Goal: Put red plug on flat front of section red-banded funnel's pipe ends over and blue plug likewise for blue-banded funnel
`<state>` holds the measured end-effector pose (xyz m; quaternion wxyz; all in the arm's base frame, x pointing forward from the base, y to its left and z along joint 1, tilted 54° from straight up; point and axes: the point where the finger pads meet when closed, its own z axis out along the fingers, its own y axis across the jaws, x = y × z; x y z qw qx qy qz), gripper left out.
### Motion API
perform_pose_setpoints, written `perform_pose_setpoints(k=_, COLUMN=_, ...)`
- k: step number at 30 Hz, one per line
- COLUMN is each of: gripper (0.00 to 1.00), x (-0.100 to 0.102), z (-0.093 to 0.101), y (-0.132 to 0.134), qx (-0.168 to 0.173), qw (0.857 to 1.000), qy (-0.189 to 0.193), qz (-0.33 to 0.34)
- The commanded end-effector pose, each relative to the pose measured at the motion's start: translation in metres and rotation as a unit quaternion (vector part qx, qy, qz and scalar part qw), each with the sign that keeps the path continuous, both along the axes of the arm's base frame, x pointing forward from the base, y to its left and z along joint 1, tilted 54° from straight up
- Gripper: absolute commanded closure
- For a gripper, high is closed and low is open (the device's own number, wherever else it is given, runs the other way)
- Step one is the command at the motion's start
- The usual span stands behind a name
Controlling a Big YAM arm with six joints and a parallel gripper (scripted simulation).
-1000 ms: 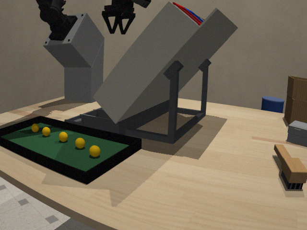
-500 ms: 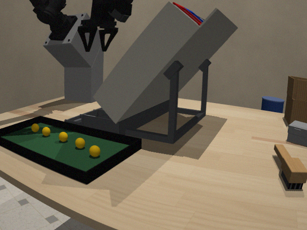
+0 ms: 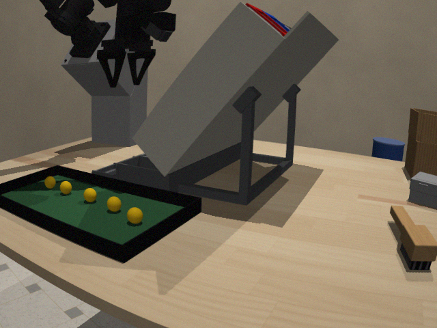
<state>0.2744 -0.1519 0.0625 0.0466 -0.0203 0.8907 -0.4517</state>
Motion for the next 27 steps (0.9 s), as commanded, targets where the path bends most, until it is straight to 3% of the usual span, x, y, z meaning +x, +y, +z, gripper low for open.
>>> perform_pose_setpoints(k=1, gripper=0.20, x=0.004, z=0.007, y=-0.007, qx=-0.001, qw=1.000, qy=0.002, qz=0.013)
perform_pose_setpoints(k=5, gripper=0.20, x=0.004, z=0.008, y=-0.010, qx=-0.002, qw=1.000, qy=0.001, qz=0.013)
perform_pose_setpoints(k=20, gripper=0.20, x=-0.056, z=0.085, y=-0.116, qx=0.000, qw=1.000, qy=-0.005, qz=0.004)
perform_pose_setpoints(k=27, gripper=0.20, x=-0.060, z=0.091, y=-0.124, qx=-0.002, qw=1.000, qy=-0.003, qz=0.007)
